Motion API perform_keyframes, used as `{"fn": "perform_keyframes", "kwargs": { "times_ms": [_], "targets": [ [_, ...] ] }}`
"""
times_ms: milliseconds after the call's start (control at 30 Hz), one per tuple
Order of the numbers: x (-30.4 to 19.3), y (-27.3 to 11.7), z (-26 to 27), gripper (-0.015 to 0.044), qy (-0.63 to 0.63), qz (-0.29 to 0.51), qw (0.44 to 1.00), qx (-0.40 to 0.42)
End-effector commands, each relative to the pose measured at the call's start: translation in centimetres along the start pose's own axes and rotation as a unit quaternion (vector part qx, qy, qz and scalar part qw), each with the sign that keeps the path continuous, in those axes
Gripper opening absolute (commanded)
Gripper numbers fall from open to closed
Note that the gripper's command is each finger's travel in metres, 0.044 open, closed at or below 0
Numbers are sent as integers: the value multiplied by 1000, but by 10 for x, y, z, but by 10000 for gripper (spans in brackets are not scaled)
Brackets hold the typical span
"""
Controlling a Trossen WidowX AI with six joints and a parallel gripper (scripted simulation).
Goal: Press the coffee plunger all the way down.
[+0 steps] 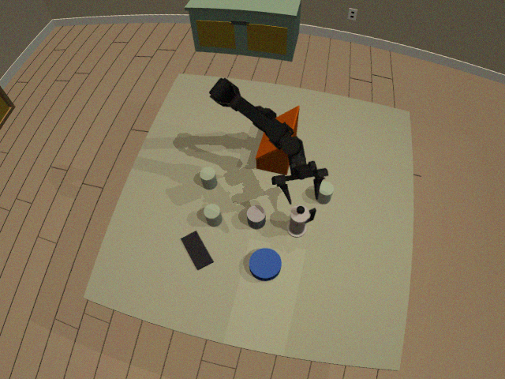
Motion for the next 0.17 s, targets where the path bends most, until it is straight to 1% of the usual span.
{"fn": "perform_keyframes", "kwargs": {
  "times_ms": [0,133],
  "targets": [
    [1,-4,-1,440,4,-2,1000,-3],
    [1,-4,-1,440,4,-2,1000,-3]
  ]
}}
Point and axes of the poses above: the point midway between the two fingers, 35 mm back from their tips, its own y axis out along the fingers, its own z axis across the jaws, x = y × z, the point moved 5 cm from there along -y, back along the fingers, and after that the axes turned 2 degrees about y, right-handed, at the moved point
